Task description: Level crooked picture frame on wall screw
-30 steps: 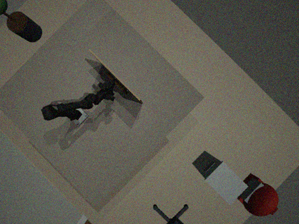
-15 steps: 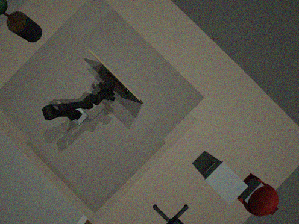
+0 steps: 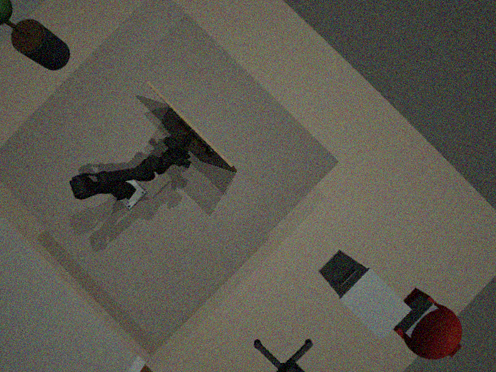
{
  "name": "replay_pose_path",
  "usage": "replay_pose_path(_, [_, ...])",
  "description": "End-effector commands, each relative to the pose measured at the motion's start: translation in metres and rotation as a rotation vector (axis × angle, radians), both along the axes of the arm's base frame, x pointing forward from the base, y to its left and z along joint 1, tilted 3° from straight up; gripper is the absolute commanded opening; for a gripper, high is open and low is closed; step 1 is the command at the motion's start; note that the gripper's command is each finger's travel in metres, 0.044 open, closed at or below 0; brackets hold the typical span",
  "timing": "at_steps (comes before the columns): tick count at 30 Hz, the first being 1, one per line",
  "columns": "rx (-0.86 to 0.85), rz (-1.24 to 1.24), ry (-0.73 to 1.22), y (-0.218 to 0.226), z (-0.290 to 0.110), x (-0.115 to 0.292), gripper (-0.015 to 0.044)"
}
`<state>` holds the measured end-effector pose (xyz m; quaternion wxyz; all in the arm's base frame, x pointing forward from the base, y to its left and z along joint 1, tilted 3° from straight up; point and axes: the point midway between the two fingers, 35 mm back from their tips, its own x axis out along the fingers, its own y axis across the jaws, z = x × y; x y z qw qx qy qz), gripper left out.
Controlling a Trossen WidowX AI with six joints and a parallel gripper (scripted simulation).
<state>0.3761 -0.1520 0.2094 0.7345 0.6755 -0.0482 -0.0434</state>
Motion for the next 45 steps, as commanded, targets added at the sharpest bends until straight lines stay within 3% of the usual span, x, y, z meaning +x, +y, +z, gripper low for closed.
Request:
replay_pose_path(1, [0.005,0.000,-0.001,0.000,0.000,0.000,0.0000])
replay_pose_path(24, [0.132,0.003,-0.017,0.000,-0.002,0.000,0.0000])
replay_pose_path(34, [0.121,0.002,-0.014,0.000,-0.002,0.000,0.0260])
replay_pose_path(39, [0.112,0.002,-0.013,-0.001,-0.001,-0.008,0.0260])
replay_pose_path(45, [0.032,0.001,-0.002,0.005,-0.002,-0.074,0.0260])
